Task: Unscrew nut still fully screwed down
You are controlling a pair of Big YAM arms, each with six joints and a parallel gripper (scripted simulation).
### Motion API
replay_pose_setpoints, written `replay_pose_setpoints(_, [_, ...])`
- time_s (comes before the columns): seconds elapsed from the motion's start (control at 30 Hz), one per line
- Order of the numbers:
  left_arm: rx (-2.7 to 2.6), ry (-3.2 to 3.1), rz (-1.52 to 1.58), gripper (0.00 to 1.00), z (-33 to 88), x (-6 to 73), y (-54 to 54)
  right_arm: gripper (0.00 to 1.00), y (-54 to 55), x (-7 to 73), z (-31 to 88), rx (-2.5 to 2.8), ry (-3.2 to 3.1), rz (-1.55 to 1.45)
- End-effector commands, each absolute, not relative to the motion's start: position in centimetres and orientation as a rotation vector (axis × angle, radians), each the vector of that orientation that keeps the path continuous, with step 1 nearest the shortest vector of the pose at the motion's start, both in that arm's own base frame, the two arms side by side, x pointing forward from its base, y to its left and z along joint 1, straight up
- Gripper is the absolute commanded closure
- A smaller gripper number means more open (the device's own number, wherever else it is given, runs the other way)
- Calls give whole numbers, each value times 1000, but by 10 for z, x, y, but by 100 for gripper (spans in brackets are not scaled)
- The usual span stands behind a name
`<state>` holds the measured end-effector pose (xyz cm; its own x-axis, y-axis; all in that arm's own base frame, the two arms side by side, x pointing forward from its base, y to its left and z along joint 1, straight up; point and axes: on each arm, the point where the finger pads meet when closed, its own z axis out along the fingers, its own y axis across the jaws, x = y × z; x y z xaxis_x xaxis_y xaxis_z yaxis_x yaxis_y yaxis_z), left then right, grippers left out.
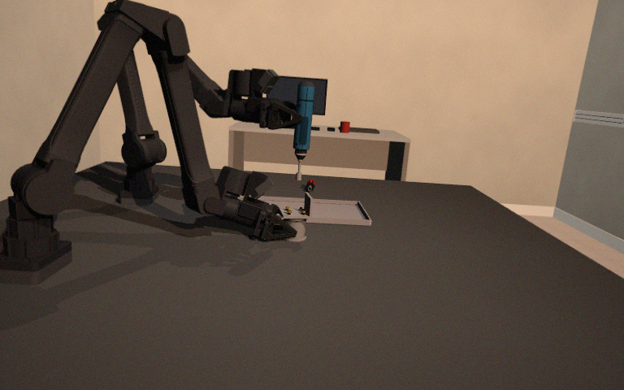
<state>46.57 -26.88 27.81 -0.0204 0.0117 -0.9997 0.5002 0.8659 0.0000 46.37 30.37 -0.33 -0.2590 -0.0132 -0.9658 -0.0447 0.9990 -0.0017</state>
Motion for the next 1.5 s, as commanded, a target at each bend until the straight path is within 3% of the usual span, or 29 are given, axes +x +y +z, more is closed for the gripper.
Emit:
replay_pose_setpoints(0.0, [352, 1369, -437, 58, 368, 482, -273, 41, 308, 469, 5, -29, 1814, 46])
replay_pose_setpoints(1.47, [357, 1385, -435, 58, 362, 492, -280, 41, 308, 469, 5, -29, 1814, 46])
